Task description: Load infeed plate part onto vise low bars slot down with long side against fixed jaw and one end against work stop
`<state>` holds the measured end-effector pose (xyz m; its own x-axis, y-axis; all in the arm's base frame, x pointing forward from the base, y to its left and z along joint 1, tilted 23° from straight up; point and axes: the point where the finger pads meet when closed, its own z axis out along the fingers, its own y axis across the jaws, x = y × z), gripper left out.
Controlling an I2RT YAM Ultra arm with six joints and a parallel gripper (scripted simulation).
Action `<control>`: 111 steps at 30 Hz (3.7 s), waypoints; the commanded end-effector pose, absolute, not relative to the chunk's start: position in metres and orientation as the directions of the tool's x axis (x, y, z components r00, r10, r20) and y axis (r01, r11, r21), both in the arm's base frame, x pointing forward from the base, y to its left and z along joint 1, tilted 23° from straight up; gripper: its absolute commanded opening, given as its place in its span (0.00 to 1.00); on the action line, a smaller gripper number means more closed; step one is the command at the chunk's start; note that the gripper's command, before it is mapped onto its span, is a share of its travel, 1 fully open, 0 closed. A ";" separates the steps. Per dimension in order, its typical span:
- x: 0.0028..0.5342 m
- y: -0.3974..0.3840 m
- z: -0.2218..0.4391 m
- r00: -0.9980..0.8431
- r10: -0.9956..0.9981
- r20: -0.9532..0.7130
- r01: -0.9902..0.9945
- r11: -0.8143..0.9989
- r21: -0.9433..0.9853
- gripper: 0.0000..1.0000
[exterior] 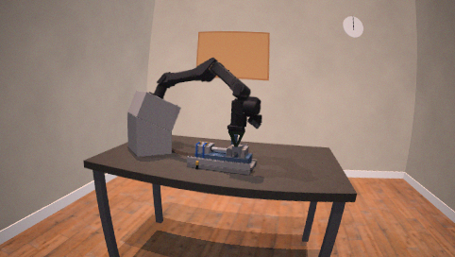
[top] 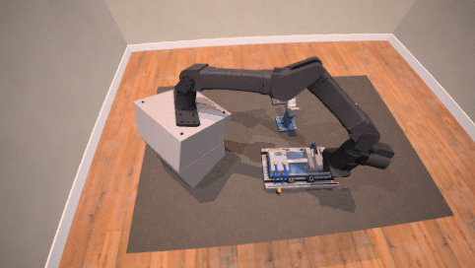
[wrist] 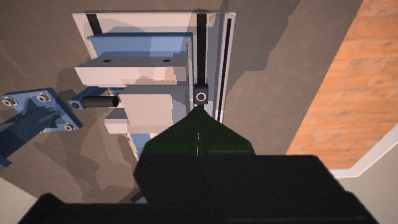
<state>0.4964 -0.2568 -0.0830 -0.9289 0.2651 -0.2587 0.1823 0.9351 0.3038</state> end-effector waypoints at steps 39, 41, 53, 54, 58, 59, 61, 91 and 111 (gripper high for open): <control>0.493 -0.267 -0.074 -0.921 0.274 -0.278 0.191 0.937 0.292 0.00; 0.493 -0.267 -0.074 -0.921 0.274 -0.278 0.191 0.937 0.292 0.00; 0.493 -0.267 -0.074 -0.921 0.274 -0.278 0.191 0.937 0.292 0.00; 0.493 -0.267 -0.074 -0.921 0.274 -0.278 0.191 0.937 0.292 0.00; 0.493 -0.267 -0.074 -0.921 0.274 -0.278 0.191 0.937 0.292 0.00; 0.493 -0.267 -0.074 -0.921 0.274 -0.278 0.191 0.937 0.292 0.00; 0.493 -0.267 -0.074 -0.921 0.274 -0.278 0.191 0.937 0.292 0.00; 0.495 -0.264 -0.087 -0.923 0.275 -0.267 0.193 0.935 0.297 0.00; 0.502 -0.265 -0.083 -0.919 0.272 -0.286 0.188 0.939 0.289 0.00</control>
